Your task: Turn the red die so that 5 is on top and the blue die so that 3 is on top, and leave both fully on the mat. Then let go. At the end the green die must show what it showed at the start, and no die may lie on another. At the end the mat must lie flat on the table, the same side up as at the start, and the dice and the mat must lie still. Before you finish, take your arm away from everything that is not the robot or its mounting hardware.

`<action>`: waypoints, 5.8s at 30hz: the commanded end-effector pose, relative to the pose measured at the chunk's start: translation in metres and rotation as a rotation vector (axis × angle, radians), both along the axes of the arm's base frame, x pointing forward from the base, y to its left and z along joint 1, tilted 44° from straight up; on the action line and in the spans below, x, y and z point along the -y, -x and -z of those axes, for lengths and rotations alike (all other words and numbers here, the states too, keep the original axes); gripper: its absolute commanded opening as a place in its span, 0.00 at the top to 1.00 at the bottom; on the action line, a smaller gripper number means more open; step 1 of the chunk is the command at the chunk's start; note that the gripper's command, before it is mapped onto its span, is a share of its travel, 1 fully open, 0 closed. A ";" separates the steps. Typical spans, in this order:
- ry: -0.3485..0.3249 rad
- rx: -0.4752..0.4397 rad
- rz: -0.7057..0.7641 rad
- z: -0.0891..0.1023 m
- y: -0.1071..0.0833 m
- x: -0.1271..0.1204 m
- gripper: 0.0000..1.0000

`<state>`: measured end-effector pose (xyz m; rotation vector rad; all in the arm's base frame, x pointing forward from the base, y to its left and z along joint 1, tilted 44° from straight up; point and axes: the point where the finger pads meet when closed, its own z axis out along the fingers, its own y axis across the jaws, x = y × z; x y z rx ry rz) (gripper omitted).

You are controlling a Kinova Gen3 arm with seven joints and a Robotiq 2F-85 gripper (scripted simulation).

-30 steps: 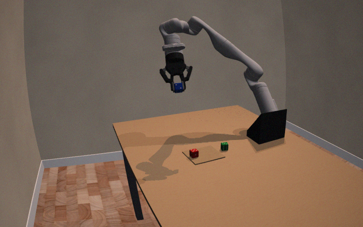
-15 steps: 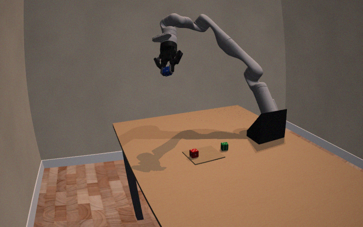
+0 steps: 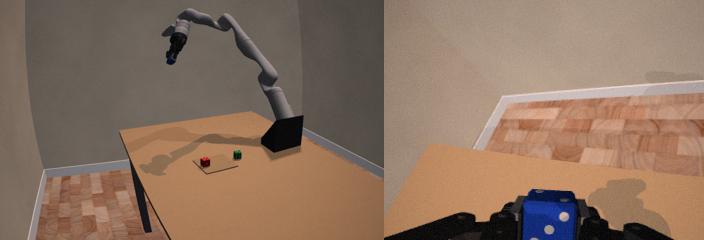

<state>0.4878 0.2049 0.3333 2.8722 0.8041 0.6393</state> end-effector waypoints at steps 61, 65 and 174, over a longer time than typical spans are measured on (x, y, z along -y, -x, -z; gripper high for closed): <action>-0.809 0.493 1.487 -0.047 0.077 -0.052 0.74; -0.828 0.506 1.536 -0.036 0.076 -0.053 0.74; -1.000 1.190 2.838 0.333 0.140 0.096 0.74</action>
